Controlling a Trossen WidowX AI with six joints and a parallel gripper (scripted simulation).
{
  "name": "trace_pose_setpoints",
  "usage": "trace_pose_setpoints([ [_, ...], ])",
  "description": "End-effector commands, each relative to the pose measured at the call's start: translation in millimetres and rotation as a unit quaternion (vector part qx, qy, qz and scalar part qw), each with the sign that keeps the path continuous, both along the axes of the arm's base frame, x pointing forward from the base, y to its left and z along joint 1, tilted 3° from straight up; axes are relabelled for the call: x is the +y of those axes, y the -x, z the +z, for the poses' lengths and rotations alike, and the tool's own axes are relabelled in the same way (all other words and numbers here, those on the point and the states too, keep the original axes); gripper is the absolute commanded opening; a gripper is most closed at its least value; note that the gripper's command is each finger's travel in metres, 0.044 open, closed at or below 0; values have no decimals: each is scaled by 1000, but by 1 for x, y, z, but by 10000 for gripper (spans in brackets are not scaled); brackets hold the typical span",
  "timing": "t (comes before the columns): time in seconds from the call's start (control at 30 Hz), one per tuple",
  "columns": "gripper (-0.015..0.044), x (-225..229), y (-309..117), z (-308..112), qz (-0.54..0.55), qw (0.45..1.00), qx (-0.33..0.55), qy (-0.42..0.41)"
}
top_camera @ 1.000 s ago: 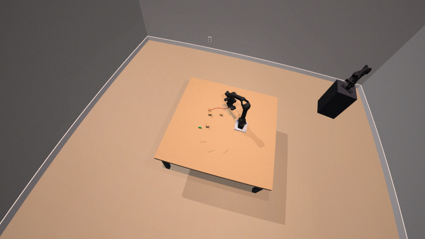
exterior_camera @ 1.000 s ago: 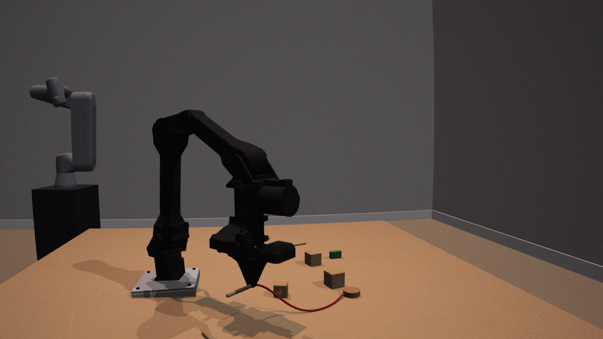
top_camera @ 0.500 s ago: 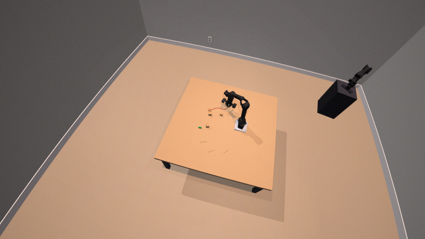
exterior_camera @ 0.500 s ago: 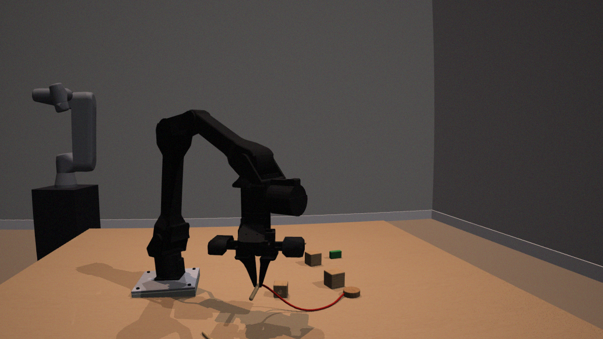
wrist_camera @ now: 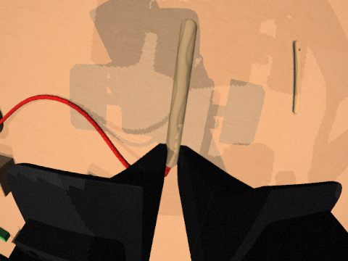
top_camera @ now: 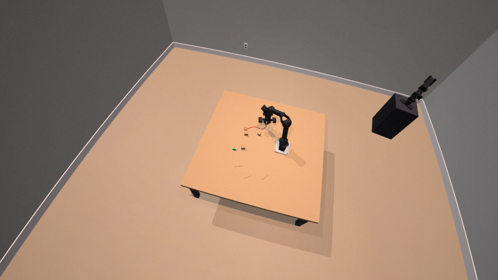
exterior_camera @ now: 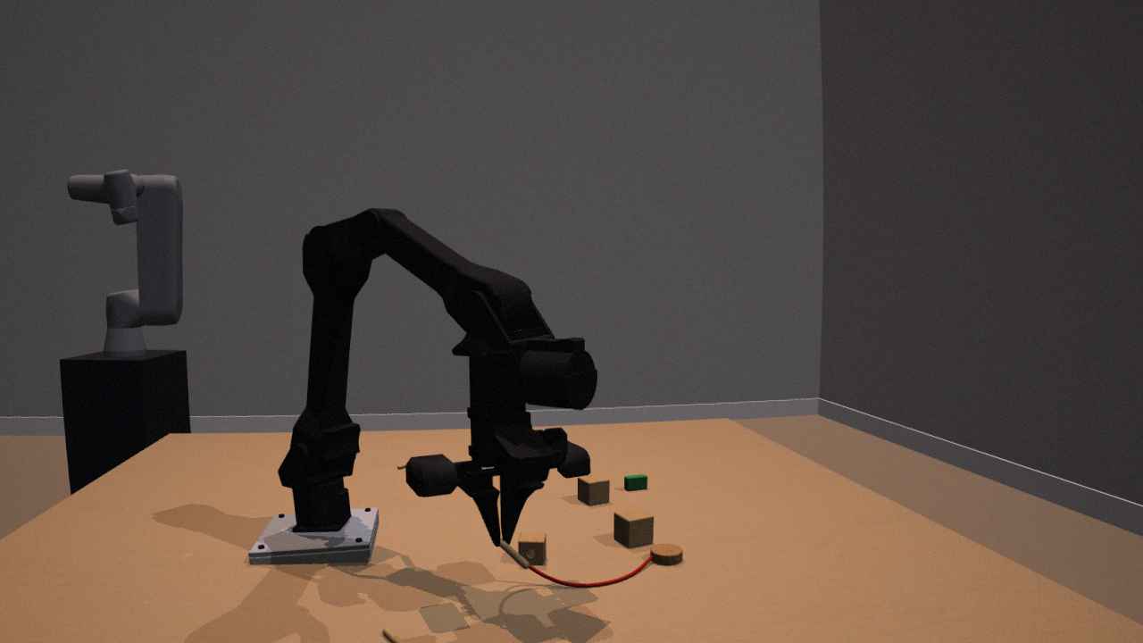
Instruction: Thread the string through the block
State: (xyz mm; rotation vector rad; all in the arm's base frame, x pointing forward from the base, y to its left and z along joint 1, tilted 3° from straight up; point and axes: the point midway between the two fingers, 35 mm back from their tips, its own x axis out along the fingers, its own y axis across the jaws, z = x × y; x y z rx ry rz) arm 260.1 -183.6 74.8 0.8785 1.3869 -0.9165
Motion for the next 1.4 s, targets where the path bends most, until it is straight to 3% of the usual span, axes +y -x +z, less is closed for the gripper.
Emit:
trace_pose_setpoints([
  [0.0,0,-1,-4,-2,85,996,5,-4],
  [0.67,0,-6,-22,-3,428,904,9,-11],
  [1.37,0,-10,-41,-4,729,684,13,-17],
])
